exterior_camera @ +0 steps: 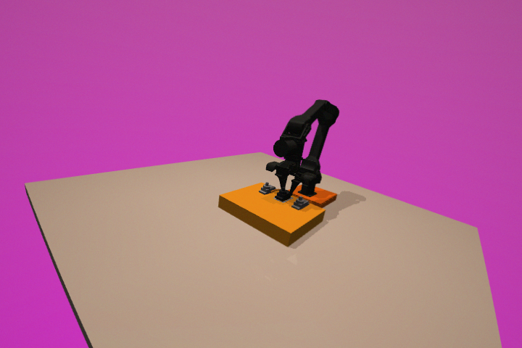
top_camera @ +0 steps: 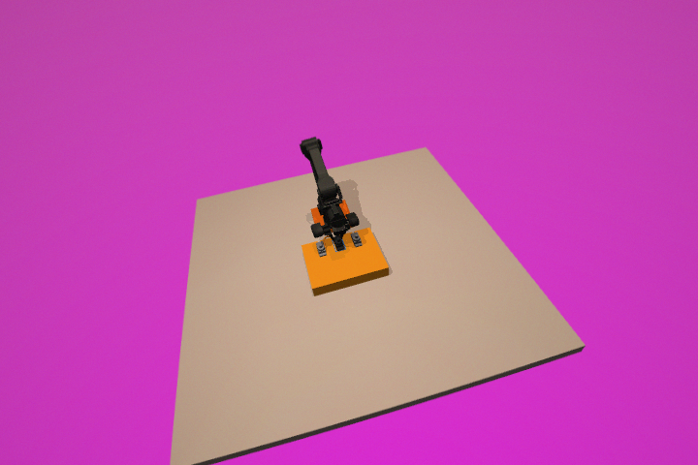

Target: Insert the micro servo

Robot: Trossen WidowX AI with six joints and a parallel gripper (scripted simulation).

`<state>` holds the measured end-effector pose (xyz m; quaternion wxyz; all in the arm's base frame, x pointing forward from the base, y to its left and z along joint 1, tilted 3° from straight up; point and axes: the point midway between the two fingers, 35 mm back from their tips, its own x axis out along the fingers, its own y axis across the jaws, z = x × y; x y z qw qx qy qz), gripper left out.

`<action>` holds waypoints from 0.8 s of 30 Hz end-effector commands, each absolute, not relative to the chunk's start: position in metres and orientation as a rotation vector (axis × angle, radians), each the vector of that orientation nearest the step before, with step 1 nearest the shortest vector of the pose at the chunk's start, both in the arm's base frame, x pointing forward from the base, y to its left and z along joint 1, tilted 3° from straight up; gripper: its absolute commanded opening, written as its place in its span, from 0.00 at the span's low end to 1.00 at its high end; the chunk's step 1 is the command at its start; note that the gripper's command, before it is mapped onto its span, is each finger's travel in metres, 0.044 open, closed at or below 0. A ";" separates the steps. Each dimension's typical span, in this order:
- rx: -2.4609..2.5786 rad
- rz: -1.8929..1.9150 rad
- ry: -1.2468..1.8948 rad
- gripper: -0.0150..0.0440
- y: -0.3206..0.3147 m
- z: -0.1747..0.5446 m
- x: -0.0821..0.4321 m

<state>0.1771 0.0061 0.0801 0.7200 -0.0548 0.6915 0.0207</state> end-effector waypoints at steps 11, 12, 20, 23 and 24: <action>-0.125 0.051 1.530 0.39 0.006 0.073 0.177; -0.125 0.051 1.530 0.43 0.006 0.073 0.177; -0.125 0.051 1.530 0.57 0.006 0.091 0.177; -0.125 0.051 1.530 0.57 0.007 0.108 0.171; -0.125 0.051 1.530 0.57 0.007 0.108 0.171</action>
